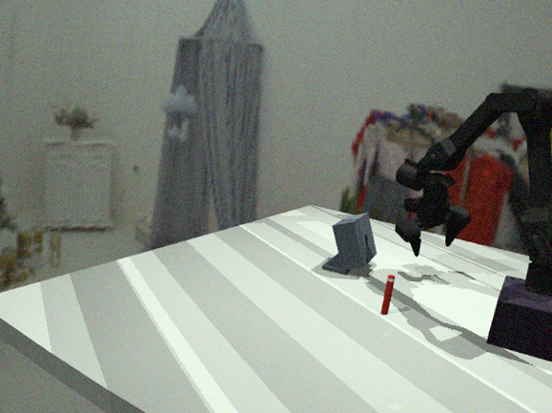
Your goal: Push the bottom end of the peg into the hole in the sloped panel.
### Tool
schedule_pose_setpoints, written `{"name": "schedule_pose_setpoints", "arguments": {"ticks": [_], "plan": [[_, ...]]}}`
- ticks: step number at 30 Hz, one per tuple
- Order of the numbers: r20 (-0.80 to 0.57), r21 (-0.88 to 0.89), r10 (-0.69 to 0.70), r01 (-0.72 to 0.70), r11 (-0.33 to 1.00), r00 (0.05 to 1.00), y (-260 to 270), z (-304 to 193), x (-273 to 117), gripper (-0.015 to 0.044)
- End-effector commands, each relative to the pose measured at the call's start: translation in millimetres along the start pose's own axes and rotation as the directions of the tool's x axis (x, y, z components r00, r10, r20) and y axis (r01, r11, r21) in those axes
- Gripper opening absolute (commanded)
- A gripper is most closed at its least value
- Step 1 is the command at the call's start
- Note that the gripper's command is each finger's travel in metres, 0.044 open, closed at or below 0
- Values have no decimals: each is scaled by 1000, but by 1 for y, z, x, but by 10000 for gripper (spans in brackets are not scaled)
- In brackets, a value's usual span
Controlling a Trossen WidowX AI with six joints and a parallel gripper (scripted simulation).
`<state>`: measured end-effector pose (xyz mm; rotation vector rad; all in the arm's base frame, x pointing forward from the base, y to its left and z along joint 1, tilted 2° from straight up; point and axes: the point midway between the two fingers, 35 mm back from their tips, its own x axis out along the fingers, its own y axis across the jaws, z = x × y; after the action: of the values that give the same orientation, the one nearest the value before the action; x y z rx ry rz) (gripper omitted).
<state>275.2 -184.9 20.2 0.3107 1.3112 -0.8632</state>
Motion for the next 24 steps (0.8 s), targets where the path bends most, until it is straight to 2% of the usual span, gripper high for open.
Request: {"name": "schedule_pose_setpoints", "arguments": {"ticks": [1,24], "plan": [[2,-40,40,-40,998,999,21,-2,-10,440],[-29,-293,192,-192,937,981,108,-42,-63,440]]}}
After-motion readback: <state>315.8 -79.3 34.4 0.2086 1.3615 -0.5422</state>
